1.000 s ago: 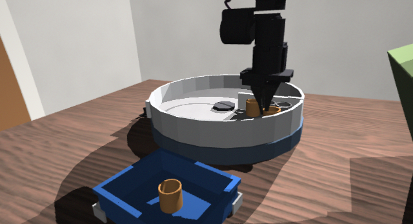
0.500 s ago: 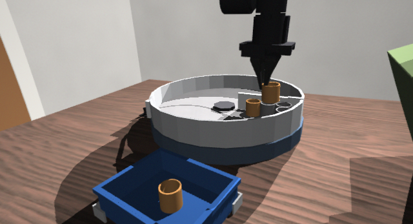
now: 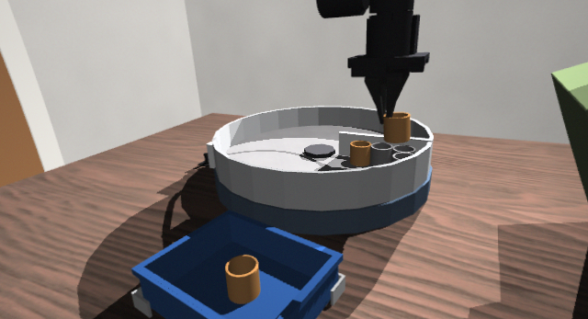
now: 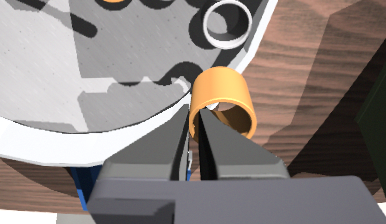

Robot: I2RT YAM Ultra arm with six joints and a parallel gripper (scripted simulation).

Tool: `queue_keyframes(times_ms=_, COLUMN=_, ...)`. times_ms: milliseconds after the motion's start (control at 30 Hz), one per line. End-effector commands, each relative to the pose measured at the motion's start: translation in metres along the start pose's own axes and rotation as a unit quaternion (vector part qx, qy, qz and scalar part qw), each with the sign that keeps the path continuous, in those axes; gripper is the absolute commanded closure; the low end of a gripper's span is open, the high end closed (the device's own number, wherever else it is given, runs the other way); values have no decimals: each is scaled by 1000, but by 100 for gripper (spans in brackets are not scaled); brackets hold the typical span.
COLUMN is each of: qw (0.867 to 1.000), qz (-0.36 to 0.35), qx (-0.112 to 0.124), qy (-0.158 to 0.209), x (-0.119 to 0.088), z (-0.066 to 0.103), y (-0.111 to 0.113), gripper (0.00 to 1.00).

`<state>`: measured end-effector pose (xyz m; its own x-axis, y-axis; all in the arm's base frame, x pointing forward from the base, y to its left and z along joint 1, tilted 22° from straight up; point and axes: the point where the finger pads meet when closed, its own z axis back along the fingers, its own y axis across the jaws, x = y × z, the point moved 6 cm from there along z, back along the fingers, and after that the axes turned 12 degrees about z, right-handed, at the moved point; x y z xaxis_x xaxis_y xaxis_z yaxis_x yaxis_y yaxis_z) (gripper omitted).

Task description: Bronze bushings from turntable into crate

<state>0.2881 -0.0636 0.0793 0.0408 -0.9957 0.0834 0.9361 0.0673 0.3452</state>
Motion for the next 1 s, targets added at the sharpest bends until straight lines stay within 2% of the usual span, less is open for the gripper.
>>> queue_keyframes(times_ms=0, qw=1000, qz=-2, qx=25, qy=-16, x=10, z=16, y=15, gripper=100)
queue_keyframes(times_ms=967, qw=1000, qz=0, qx=25, qy=-15, x=7, z=16, y=16, gripper=100)
